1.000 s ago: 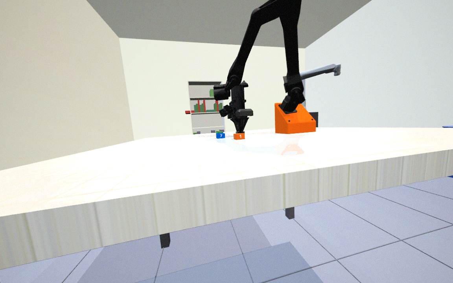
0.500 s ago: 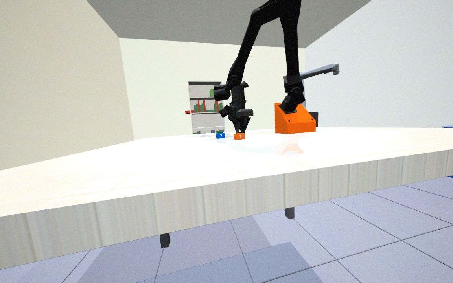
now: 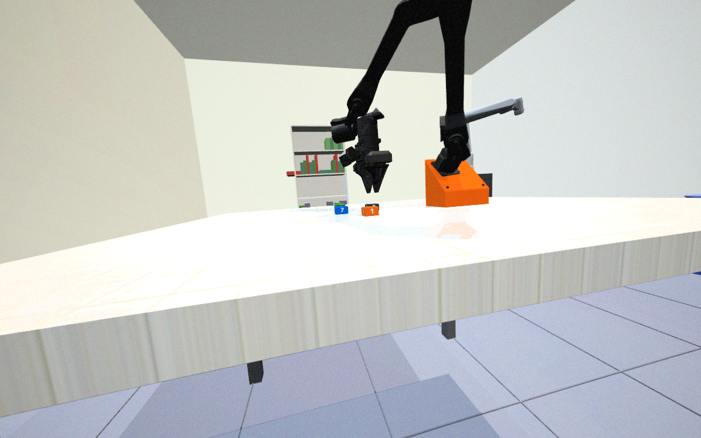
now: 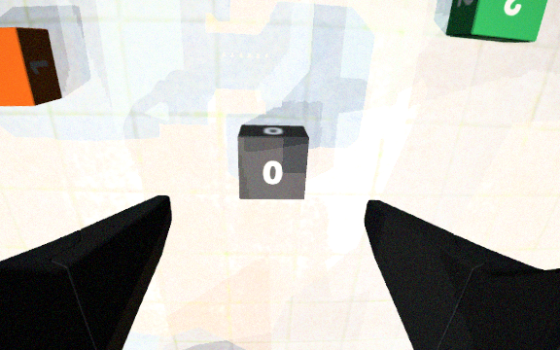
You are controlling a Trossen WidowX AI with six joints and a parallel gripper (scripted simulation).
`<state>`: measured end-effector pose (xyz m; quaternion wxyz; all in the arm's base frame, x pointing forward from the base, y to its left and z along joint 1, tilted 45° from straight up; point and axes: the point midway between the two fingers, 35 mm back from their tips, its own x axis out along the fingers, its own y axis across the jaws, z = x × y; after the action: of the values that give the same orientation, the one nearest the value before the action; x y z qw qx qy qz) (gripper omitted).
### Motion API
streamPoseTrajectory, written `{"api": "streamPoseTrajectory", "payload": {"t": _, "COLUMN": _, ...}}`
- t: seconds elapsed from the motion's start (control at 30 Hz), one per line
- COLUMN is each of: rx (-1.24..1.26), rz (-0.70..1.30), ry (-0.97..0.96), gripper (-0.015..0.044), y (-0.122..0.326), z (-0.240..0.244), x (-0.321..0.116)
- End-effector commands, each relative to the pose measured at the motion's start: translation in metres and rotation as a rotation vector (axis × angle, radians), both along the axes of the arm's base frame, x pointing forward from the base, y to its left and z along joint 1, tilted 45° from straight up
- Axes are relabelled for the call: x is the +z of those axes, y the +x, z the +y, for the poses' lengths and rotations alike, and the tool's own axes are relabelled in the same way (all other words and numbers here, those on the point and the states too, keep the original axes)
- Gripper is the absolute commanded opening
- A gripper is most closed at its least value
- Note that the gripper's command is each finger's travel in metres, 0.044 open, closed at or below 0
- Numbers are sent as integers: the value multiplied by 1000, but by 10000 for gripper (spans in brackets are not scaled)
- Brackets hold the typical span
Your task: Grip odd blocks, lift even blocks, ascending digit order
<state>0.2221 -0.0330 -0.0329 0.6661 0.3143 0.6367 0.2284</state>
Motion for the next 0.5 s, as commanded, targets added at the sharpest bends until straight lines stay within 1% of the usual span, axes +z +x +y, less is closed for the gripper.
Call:
{"api": "streamPoseTrajectory", "payload": {"t": 0.0, "rx": -6, "rz": -19, "ry": -18, "gripper": 269, "y": 0, "z": -38, "x": 34}}
{"api": "streamPoseTrajectory", "payload": {"t": 0.07, "rx": -5, "rz": -19, "ry": -16, "gripper": 216, "y": -4, "z": -52, "x": 50}}
{"api": "streamPoseTrajectory", "payload": {"t": 0.17, "rx": -5, "rz": -19, "ry": -16, "gripper": 137, "y": -5, "z": -53, "x": 52}}
{"api": "streamPoseTrajectory", "payload": {"t": 0.2, "rx": -5, "rz": -19, "ry": -16, "gripper": 120, "y": -5, "z": -53, "x": 52}}
{"api": "streamPoseTrajectory", "payload": {"t": 0.47, "rx": -5, "rz": -19, "ry": -16, "gripper": 120, "y": -5, "z": -53, "x": 52}}
